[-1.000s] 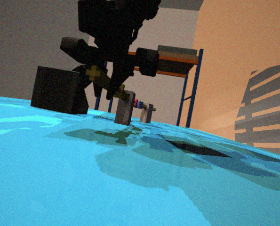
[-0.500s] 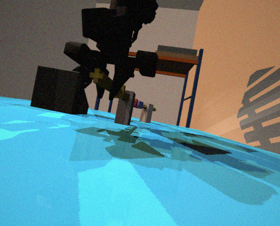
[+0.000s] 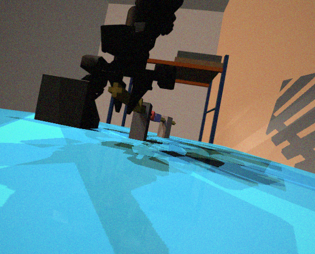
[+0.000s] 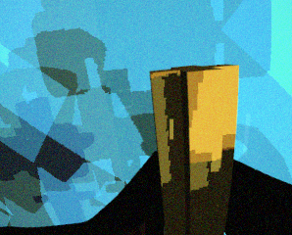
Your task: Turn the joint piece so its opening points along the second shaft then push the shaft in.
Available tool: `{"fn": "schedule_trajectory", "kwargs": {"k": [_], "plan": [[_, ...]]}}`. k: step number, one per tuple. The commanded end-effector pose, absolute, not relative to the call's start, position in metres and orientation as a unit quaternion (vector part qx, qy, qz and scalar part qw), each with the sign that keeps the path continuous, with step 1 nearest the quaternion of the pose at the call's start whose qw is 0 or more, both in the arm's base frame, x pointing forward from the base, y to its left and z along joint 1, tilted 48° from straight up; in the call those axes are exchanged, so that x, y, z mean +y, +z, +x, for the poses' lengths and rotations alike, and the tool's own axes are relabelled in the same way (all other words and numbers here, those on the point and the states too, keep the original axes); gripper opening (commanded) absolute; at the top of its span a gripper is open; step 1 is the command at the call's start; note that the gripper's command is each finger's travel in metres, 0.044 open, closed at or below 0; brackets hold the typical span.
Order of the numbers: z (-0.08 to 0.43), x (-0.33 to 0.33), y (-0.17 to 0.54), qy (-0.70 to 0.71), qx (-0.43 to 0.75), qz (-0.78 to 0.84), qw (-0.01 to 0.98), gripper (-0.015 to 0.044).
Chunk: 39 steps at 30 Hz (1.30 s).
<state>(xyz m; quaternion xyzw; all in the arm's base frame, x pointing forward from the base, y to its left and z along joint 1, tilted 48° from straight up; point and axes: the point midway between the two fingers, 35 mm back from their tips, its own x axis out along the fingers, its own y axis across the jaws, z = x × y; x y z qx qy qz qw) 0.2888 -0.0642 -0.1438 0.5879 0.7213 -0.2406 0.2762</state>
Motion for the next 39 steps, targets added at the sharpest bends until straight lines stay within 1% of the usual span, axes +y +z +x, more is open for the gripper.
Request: {"fn": "schedule_trajectory", "kwargs": {"k": [1, 39], "plan": [[0.288, -0.057, -0.138, -0.241, 0.722, 0.588, 0.274, 0.0], [0.283, -0.027, -0.105, -0.24, 0.722, 0.589, 0.273, 0.0]]}}
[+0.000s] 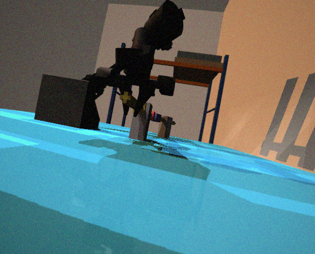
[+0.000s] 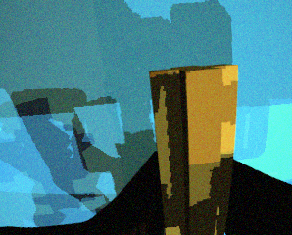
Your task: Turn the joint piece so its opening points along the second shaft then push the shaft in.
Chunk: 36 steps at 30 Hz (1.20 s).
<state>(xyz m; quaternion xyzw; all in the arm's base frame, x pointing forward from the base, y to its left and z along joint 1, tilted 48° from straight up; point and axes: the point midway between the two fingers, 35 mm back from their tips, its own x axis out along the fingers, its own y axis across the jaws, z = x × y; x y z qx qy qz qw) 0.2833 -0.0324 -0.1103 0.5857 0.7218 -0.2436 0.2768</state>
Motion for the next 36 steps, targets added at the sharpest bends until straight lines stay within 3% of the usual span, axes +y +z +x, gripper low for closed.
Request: {"fn": "schedule_trajectory", "kwargs": {"k": [1, 29, 32, 36], "plan": [[0.282, -0.025, -0.104, -0.24, 0.722, 0.589, 0.273, 0.0], [0.281, -0.019, -0.096, -0.243, 0.722, 0.586, 0.276, 0.0], [0.281, -0.019, -0.096, -0.243, 0.722, 0.586, 0.276, 0.0067], [0.281, -0.019, -0.096, -0.243, 0.722, 0.586, 0.276, 0.0067]]}}
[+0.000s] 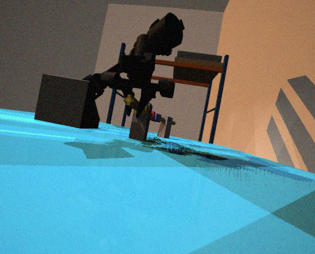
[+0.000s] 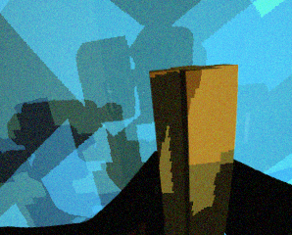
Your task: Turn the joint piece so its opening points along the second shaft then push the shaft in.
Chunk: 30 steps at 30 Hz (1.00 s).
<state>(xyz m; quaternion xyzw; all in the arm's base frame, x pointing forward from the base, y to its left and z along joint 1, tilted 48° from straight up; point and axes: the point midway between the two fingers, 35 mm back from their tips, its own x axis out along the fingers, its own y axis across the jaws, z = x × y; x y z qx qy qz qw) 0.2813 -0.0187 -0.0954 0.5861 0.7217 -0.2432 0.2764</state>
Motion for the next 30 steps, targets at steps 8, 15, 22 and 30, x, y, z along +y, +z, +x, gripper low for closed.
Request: {"fn": "schedule_trajectory", "kwargs": {"k": [8, 15, 22, 30], "plan": [[0.281, -0.0186, -0.0955, -0.243, 0.722, 0.586, 0.276, 0.0251], [0.281, -0.0186, -0.0955, -0.243, 0.722, 0.586, 0.276, 0.0434], [0.281, -0.0186, -0.0955, -0.243, 0.722, 0.586, 0.276, 0.044], [0.2828, -0.0253, -0.0895, -0.243, 0.722, 0.587, 0.275, 0.044]]}}
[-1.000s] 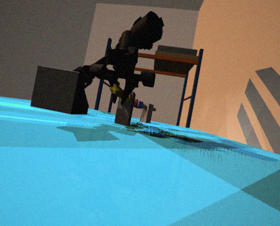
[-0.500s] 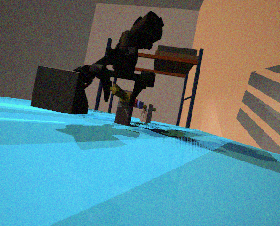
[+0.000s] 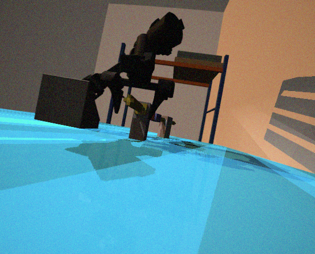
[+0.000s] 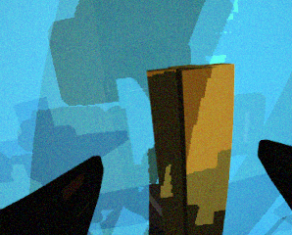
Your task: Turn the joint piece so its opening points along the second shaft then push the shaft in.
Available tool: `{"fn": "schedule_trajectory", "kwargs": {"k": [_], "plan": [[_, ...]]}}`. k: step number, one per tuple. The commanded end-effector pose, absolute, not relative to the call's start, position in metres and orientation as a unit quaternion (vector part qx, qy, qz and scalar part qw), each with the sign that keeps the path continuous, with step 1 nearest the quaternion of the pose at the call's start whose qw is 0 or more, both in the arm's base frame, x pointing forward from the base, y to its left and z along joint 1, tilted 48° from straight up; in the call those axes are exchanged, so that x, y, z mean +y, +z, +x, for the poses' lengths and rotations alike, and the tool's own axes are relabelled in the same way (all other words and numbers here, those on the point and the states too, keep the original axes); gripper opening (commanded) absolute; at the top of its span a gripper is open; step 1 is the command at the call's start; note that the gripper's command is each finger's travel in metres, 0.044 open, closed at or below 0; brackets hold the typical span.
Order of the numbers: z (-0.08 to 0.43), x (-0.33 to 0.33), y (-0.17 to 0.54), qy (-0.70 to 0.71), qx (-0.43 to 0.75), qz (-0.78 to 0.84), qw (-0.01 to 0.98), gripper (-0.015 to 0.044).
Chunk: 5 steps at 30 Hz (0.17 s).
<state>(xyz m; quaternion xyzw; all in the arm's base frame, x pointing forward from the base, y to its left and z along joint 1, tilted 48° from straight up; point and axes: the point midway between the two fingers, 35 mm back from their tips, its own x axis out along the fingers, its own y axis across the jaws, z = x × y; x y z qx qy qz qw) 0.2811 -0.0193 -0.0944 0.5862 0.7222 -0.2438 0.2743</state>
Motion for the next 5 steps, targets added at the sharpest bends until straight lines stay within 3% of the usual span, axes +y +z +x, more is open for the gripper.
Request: {"fn": "schedule_trajectory", "kwargs": {"k": [1, 5], "plan": [[0.2845, -0.033, -0.0826, -0.241, 0.722, 0.588, 0.274, 0.044], [0.2857, -0.0398, -0.0762, -0.24, 0.722, 0.588, 0.273, 0.044]]}}
